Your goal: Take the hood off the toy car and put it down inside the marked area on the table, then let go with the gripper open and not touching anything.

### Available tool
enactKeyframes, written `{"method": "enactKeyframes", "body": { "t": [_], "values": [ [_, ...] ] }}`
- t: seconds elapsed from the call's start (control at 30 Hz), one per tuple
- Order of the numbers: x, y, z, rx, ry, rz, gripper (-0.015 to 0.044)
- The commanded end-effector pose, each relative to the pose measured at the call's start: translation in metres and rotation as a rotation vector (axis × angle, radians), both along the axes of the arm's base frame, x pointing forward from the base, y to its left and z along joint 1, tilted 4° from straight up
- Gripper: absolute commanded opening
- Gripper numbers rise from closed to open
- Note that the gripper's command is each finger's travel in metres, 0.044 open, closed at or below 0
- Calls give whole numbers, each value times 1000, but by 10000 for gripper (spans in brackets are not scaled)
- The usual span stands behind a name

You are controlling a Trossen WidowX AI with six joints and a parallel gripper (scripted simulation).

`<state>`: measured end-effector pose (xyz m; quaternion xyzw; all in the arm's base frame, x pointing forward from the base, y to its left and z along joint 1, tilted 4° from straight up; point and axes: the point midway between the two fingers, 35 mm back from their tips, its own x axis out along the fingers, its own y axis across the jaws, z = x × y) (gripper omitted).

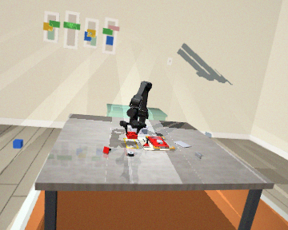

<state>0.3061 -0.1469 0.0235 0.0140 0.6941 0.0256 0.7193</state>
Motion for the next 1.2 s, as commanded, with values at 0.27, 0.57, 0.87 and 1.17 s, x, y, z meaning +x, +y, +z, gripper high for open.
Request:
{"method": "enactKeyframes", "body": {
  "t": [0.27,0.57,0.87,1.17],
  "values": [
    [-3,2,-15,2,13,-1,0],
    [-4,3,-24,2,13,-1,0],
    [-5,4,-32,2,13,-1,0],
    [-5,4,-32,2,13,-1,0]
  ]
}}
